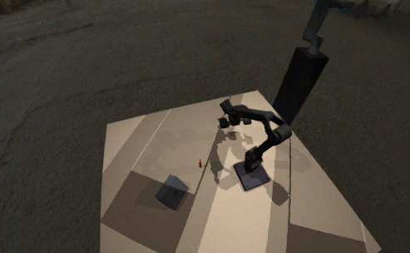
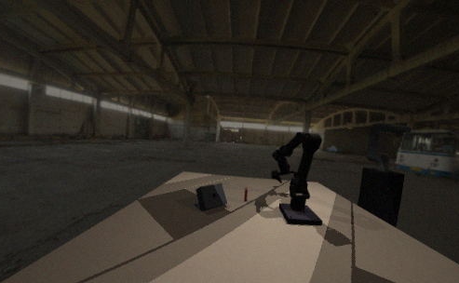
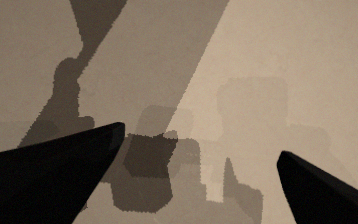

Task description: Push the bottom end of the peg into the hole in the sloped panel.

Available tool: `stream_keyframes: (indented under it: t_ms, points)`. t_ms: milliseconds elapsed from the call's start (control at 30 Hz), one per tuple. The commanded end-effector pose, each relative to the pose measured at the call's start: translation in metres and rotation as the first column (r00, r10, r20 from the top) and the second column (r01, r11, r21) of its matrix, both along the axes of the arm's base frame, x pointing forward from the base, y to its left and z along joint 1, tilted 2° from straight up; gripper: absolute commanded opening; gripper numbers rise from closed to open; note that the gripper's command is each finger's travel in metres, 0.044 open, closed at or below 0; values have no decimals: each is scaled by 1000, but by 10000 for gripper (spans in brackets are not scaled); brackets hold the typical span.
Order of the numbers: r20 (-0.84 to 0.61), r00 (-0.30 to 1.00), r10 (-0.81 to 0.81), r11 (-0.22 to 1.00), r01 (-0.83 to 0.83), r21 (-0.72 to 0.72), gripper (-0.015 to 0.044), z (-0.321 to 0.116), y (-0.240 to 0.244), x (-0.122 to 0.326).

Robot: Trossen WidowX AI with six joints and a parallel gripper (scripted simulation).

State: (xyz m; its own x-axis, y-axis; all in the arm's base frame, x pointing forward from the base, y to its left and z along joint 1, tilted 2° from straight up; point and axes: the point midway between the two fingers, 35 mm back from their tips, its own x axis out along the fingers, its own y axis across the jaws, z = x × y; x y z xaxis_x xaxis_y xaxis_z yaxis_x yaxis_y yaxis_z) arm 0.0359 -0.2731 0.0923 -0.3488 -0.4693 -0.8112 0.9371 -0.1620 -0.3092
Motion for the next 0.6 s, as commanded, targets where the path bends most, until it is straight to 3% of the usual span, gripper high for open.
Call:
stream_keyframes:
  t_ms: [0, 567]
  points:
    - [3, 997, 75, 996, -75, 38, 440, -1, 1, 16]
    - [42, 916, 399, 900, -399, 177, 440, -1, 22, 89]
